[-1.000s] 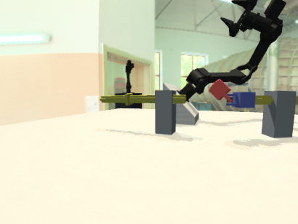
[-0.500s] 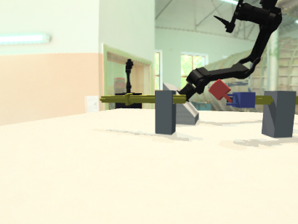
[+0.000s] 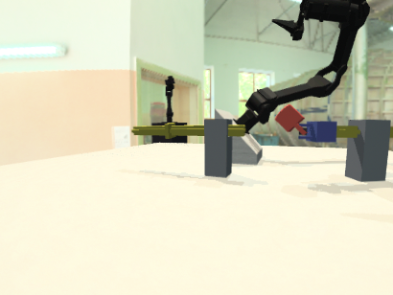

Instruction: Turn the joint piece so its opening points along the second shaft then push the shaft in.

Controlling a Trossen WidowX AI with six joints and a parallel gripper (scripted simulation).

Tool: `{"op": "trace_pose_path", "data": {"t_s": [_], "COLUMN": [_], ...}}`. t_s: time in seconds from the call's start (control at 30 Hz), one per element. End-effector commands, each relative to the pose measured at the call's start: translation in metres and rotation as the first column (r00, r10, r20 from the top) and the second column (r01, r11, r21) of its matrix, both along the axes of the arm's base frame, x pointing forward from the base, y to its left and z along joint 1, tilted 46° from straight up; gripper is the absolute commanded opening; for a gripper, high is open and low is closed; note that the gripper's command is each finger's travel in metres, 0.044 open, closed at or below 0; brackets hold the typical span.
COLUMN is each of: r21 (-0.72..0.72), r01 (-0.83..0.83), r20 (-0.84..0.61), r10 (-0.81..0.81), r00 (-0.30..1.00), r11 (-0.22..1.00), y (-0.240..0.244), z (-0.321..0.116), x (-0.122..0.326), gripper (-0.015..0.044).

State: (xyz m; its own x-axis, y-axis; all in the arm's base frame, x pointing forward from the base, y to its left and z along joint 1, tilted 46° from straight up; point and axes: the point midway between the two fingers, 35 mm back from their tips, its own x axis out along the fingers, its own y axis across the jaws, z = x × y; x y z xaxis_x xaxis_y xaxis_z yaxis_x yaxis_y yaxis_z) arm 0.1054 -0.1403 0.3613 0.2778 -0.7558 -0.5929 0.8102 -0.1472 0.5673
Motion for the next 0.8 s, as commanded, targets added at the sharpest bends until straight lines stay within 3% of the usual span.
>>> {"op": "trace_pose_path", "data": {"t_s": [0.0,0.37,0.77], "r21": [0.036,0.180,0.383], "r01": [-0.079,-0.321,-0.540], "r20": [-0.084,-0.288,-0.385], "r10": [0.082,0.362,0.661], "r00": [0.993,0.887,0.644], "r11": [0.996,0.930,0.749], "y": [0.002,0.011,0.026], "z": [-0.011,-0.045,-0.082], "x": [0.011,0.044,0.073], "gripper": [0.0440,0.0440,0.0440]}}
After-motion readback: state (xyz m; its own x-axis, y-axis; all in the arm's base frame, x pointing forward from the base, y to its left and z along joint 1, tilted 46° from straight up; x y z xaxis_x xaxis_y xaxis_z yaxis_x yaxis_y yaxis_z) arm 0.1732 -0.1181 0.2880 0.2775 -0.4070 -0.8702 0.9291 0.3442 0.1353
